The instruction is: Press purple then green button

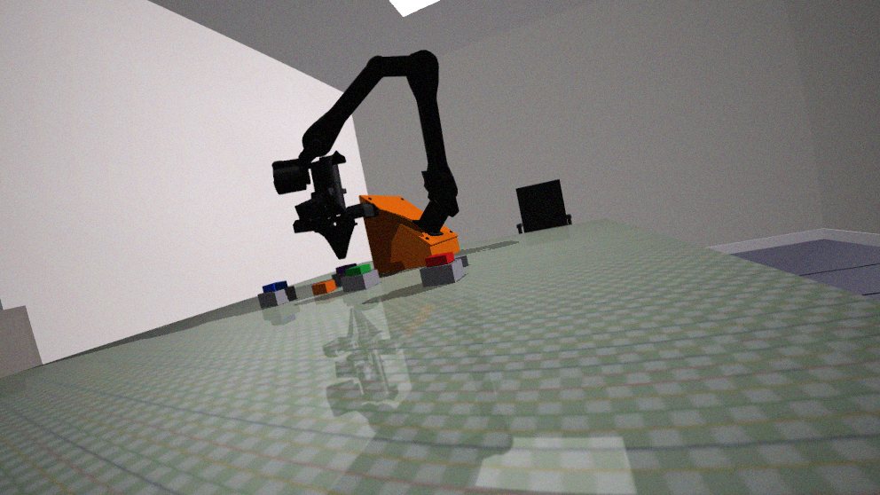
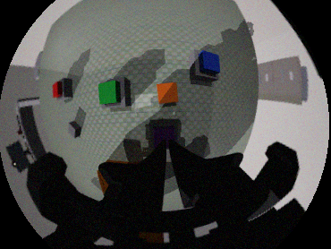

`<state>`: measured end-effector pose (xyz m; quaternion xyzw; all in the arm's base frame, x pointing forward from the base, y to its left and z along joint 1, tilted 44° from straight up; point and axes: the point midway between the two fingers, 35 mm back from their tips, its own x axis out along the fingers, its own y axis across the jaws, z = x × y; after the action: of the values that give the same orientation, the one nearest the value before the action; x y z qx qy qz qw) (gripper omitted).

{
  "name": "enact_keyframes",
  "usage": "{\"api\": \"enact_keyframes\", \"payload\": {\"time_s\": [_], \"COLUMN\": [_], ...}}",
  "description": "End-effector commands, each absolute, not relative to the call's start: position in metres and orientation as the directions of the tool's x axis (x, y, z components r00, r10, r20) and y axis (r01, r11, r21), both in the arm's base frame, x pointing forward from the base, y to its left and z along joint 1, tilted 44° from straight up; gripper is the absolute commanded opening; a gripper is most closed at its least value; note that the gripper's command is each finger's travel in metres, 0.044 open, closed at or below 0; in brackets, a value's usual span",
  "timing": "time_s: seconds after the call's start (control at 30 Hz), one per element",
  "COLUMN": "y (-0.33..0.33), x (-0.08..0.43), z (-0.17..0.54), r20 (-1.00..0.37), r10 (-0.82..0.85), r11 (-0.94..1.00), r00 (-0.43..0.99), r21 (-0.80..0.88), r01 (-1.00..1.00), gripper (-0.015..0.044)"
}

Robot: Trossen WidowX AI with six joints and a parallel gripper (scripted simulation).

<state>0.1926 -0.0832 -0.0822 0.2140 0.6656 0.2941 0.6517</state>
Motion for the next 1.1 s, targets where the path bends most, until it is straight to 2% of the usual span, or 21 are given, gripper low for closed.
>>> {"api": "enact_keyframes", "payload": {"time_s": [0.0,1.07], "y": [-0.0750,-0.0665], "x": [0.1891,0.1879], "z": [-0.0882,-0.0968], "r20": [-0.731,-0.730], "r10": [0.679,0.680], "r11": [0.726,0.725], "r00": [-0.065,-0.065], "r21": [0.682,0.683], "r01": [-0.087,-0.087], "gripper": [0.0020,0.0020]}}
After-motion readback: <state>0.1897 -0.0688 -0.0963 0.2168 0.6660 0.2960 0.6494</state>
